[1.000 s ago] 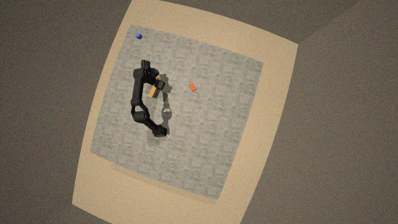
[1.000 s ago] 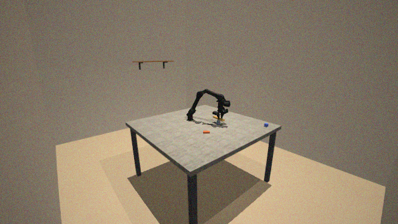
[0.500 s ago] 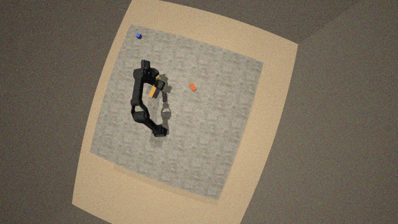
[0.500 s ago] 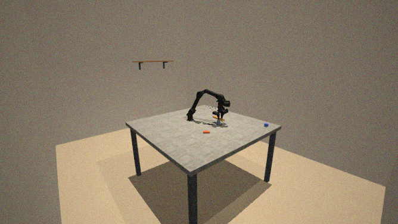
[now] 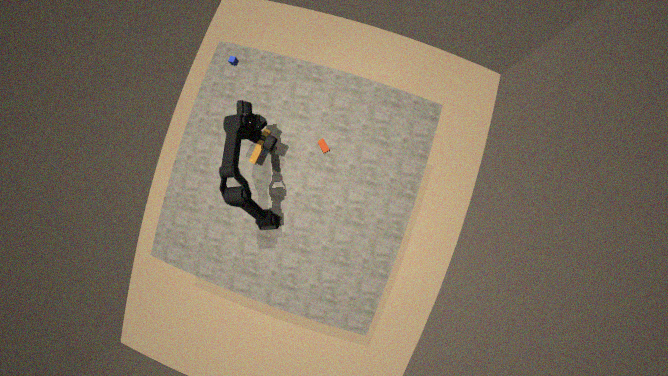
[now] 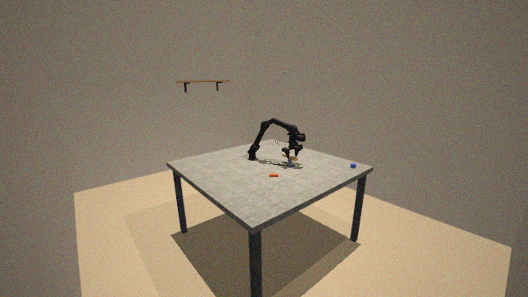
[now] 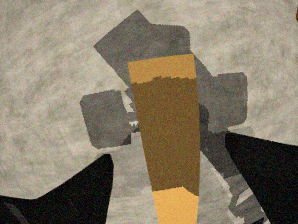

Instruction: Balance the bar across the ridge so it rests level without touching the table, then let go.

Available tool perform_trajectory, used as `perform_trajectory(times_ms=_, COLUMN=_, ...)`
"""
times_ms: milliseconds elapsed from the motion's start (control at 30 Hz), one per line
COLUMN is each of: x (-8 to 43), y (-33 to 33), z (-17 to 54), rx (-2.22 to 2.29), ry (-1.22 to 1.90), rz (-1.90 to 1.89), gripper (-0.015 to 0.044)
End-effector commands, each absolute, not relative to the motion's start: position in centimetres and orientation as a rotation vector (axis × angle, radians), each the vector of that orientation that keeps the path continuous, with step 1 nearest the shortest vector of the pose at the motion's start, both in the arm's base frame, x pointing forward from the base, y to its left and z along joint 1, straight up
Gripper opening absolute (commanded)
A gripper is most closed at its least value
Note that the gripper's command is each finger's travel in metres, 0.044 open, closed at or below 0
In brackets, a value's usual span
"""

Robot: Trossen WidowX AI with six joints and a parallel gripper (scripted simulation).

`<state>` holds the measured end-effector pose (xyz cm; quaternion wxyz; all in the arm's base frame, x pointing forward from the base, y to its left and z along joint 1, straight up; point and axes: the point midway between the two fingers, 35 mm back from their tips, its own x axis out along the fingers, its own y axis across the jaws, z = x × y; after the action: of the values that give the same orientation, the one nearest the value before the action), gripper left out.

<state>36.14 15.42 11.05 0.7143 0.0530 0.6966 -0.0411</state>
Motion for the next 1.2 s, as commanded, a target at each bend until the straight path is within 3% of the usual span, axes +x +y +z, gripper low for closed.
perform_trajectory(times_ms=0, x=36.2, y=15.4, z=11.3, rx=0.117, ry=1.542, rz=-0.091, gripper=0.044)
perform_trajectory(times_ms=300, x=35.7, y=15.2, z=20.8, rx=0.139, ry=1.486, rz=-0.068, gripper=0.044)
perform_trajectory(times_ms=1167, x=35.6, y=15.2, z=21.0, rx=0.14, ry=1.485, rz=-0.068, gripper=0.044)
